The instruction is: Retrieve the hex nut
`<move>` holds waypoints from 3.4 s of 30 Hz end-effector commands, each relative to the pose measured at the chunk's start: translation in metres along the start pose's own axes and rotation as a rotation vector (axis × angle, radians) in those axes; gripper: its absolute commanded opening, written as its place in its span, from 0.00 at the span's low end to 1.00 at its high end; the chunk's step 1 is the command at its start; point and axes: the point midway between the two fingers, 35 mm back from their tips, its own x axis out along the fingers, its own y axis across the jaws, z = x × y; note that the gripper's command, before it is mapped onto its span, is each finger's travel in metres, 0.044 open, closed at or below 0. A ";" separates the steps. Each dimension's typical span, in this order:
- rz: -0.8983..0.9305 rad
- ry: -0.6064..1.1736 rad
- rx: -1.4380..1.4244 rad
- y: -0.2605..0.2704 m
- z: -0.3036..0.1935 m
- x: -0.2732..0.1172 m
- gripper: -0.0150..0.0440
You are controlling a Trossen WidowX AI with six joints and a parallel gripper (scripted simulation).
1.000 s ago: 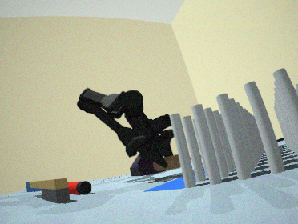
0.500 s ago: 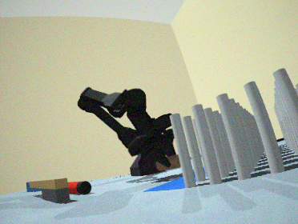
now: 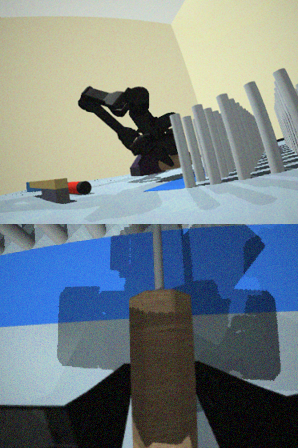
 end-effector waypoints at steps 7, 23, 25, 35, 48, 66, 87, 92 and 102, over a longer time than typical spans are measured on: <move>-0.003 -0.003 0.003 -0.001 0.008 0.002 0.25; -0.003 -0.004 0.004 -0.001 0.018 0.006 0.25; -0.003 -0.004 0.004 -0.001 0.019 0.007 0.25; -0.004 -0.004 0.004 -0.001 0.025 0.009 0.25; -0.004 -0.005 0.004 -0.001 0.033 0.012 0.25; -0.004 -0.006 0.004 -0.001 0.043 0.017 0.25; -0.005 -0.006 0.005 0.000 0.055 0.022 0.25; -0.005 -0.007 0.005 0.000 0.058 0.024 0.25; -0.004 -0.006 0.001 0.000 0.055 0.031 0.25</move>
